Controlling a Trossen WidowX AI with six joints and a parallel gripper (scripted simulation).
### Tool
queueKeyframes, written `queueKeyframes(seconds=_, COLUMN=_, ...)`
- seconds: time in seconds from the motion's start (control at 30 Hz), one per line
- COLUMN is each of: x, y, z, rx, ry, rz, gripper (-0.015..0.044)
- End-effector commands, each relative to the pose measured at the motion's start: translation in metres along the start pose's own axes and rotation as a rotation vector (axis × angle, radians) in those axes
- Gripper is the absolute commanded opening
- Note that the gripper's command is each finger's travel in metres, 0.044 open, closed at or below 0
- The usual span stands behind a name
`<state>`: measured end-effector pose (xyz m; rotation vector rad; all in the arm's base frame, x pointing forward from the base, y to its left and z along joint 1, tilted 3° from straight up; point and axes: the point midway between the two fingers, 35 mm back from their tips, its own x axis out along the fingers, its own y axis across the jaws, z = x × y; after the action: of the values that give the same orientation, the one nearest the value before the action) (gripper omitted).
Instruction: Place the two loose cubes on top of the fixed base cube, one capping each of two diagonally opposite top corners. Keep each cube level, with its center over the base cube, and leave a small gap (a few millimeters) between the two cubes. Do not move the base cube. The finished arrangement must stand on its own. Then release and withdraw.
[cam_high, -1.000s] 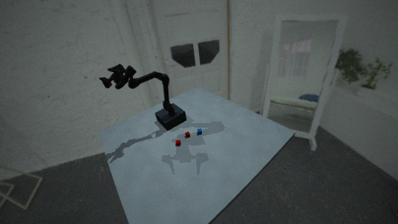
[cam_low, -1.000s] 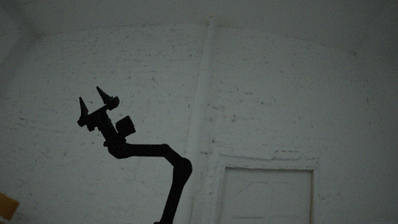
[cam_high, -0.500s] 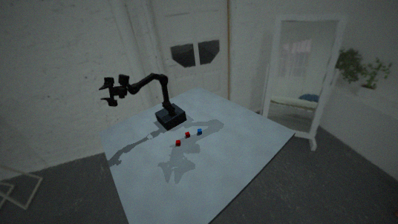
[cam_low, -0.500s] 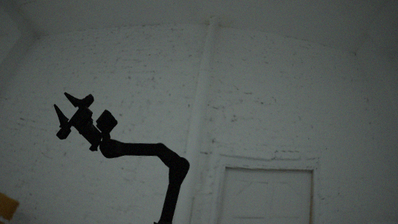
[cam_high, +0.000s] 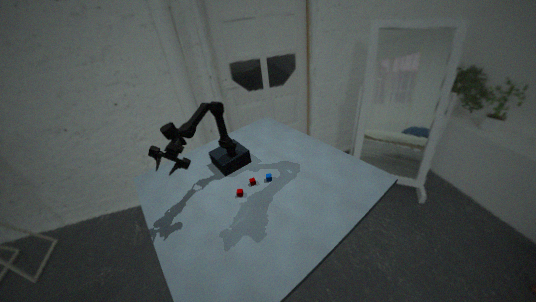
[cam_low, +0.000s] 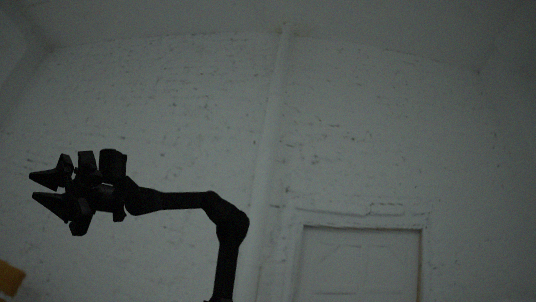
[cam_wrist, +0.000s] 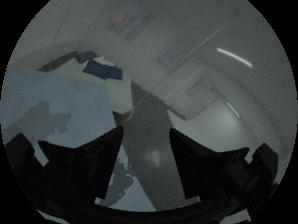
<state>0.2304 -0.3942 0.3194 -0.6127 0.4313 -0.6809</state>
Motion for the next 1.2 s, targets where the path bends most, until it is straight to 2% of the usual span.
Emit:
queueKeyframes(seconds=0.0, x=0.015, y=0.061, z=-0.009, rx=0.183, ry=0.115, rz=0.156, gripper=0.0265)
queueKeyframes(seconds=0.17, x=0.016, y=0.138, z=-0.015, rx=0.364, ry=0.294, rz=0.327, gripper=0.0265)
queueKeyframes(seconds=0.37, x=-0.007, y=0.224, z=-0.024, rx=0.504, ry=0.562, rz=0.482, gripper=0.0265)
queueKeyframes(seconds=0.6, x=-0.059, y=0.303, z=-0.037, rx=0.551, ry=0.914, rz=0.566, gripper=0.0265)
queueKeyframes(seconds=0.8, x=-0.115, y=0.344, z=-0.050, rx=0.494, ry=1.199, rz=0.541, gripper=0.0265)
queueKeyframes(seconds=1.17, x=-0.116, y=0.357, z=-0.062, rx=0.482, ry=1.229, rz=0.533, gripper=0.0265)
